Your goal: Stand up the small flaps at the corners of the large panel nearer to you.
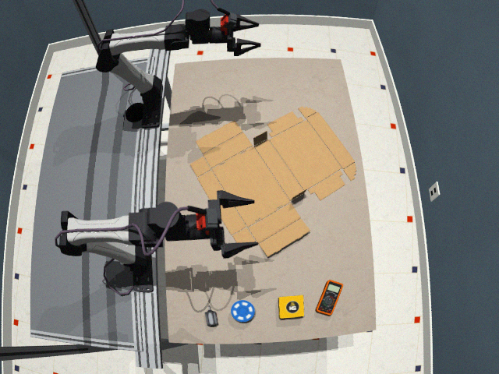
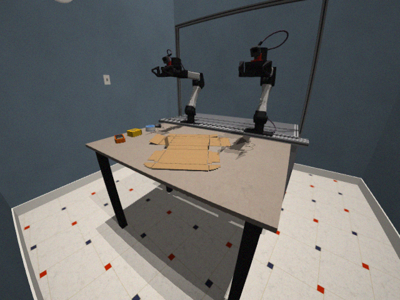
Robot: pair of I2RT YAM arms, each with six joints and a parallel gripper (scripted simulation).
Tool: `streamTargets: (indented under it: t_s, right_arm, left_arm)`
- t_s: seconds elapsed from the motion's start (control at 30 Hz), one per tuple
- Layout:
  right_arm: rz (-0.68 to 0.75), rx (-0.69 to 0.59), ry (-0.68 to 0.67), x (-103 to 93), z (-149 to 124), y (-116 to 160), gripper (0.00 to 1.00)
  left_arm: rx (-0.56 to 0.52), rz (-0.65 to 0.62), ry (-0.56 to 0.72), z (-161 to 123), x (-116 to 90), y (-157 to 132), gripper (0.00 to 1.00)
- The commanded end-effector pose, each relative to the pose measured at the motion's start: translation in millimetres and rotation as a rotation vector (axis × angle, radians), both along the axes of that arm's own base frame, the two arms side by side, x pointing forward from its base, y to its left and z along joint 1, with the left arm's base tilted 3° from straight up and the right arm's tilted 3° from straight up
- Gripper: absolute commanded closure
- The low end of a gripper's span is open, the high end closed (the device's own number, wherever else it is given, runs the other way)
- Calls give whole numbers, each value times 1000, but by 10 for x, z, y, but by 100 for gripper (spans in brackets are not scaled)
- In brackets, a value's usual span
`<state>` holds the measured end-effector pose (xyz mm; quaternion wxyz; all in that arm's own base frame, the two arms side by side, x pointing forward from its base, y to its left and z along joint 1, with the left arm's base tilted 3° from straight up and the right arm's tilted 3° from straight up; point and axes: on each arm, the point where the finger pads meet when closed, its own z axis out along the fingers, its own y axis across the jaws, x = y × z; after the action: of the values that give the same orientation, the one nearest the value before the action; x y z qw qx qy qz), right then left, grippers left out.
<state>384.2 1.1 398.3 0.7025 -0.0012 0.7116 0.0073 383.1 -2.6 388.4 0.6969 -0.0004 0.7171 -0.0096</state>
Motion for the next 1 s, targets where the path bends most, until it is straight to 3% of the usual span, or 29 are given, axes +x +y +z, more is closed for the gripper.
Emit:
streamTargets:
  t_s: [0.0,0.53,0.57,0.97]
  right_arm:
    - [-5,-1,-21,-17,81,-16,0]
    - [-5,-1,-21,-17,81,-16,0]
    - [11,-15,5,-45,83,-4,24]
    - [164,-93,472,-80,-957,234,24]
  left_arm:
    - [-2,-3,-19,70,-17,-10,0]
    - [-2,-3,-19,70,-17,-10,0]
    - [-21,6,-2,130,-101,-64,24]
    - [-150,100,475,-701,-442,-612,24]
